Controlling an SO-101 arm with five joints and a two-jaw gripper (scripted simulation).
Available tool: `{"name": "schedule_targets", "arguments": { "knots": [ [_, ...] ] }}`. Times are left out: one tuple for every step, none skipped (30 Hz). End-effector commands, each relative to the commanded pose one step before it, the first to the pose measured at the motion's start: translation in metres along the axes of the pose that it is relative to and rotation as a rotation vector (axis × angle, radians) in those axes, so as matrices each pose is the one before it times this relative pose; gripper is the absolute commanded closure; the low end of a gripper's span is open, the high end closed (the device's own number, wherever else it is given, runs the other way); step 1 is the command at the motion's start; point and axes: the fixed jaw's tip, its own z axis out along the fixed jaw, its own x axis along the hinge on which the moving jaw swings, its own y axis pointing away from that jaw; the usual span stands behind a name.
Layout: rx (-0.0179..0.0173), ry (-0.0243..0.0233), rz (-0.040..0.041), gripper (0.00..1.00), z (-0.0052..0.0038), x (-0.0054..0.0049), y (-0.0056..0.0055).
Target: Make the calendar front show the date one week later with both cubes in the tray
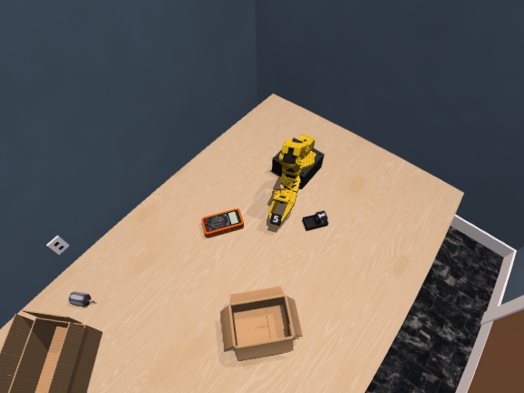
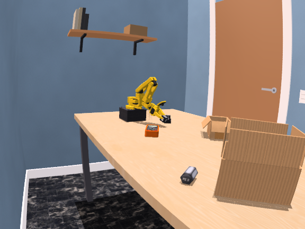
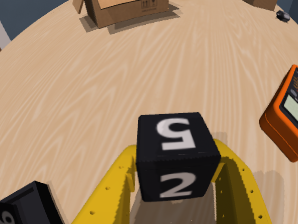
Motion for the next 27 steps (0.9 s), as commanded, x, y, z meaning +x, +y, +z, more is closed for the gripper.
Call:
{"name": "schedule_targets", "arguments": {
  "knots": [
    [0.00887, -0.01148, -0.00414, 1.00, 0.001206, -0.00021, -0.00219],
    [0.00000, 0.00119, 0.00006, 1.00, 0.000248, 0.00059, 0.00000],
    [0.00000, 0.00132, 0.00009, 1.00, 0.000279, 0.00067, -0.00001],
    [0.00000, 0.00138, 0.00009, 1.00, 0.000285, 0.00069, 0.00000],
    [0.00003, 0.00135, 0.00009, 1.00, 0.000274, 0.00067, -0.00001],
    [0.00000, 0.00119, 0.00006, 1.00, 0.000245, 0.00060, 0.00000],
    [0.00000, 0.00097, 0.00006, 1.00, 0.000192, 0.00049, 0.00000],
    [0.00003, 0.00069, 0.00003, 1.00, 0.000144, 0.00035, 0.00000],
    [0.00000, 0.00044, 0.00003, 1.00, 0.000090, 0.00022, 0.00000],
    [0.00000, 0.00019, 0.00003, 1.00, 0.000036, 0.00010, 0.00000],
    [0.00000, 0.00003, 0.00000, 1.00, 0.000006, 0.00001, -0.00001],
    [0.00000, 0.00000, 0.00000, 1.00, 0.000000, 0.00000, 0.00000],
    [0.00000, 0.00000, 0.00000, 1.00, 0.000000, 0.00000, 0.00000],
    [-0.00002, 0.00003, -0.00001, 1.00, 0.000005, 0.00002, 0.00000],
    [0.00000, 0.00016, 0.00000, 1.00, 0.000041, 0.00009, 0.00000],
    [0.00003, 0.00038, 0.00003, 1.00, 0.000094, 0.00021, 0.00000],
    [0.00000, 0.00063, 0.00003, 1.00, 0.000153, 0.00035, 0.00000],
    [0.00000, 0.00088, 0.00006, 1.00, 0.000207, 0.00048, 0.00000],
    [0.00000, 0.00107, 0.00006, 1.00, 0.000260, 0.00059, 0.00000],
    [0.00003, 0.00116, 0.00009, 1.00, 0.000285, 0.00066, 0.00000],
    [0.00000, 0.00126, 0.00006, 1.00, 0.000291, 0.00069, -0.00001],
    [0.00000, 0.00119, 0.00006, 1.00, 0.000280, 0.00067, 0.00000],
    [0.00000, 0.00104, 0.00006, 1.00, 0.000251, 0.00059, -0.00001],
    [0.00003, 0.00088, 0.00006, 1.00, 0.000198, 0.00049, 0.00000],
    [0.00000, 0.00063, 0.00003, 1.00, 0.000150, 0.00035, 0.00000],
    [0.00000, 0.00038, 0.00003, 1.00, 0.000090, 0.00022, 0.00000],
    [0.00000, 0.00019, 0.00000, 1.00, 0.000036, 0.00010, 0.00000]
  ]
}}
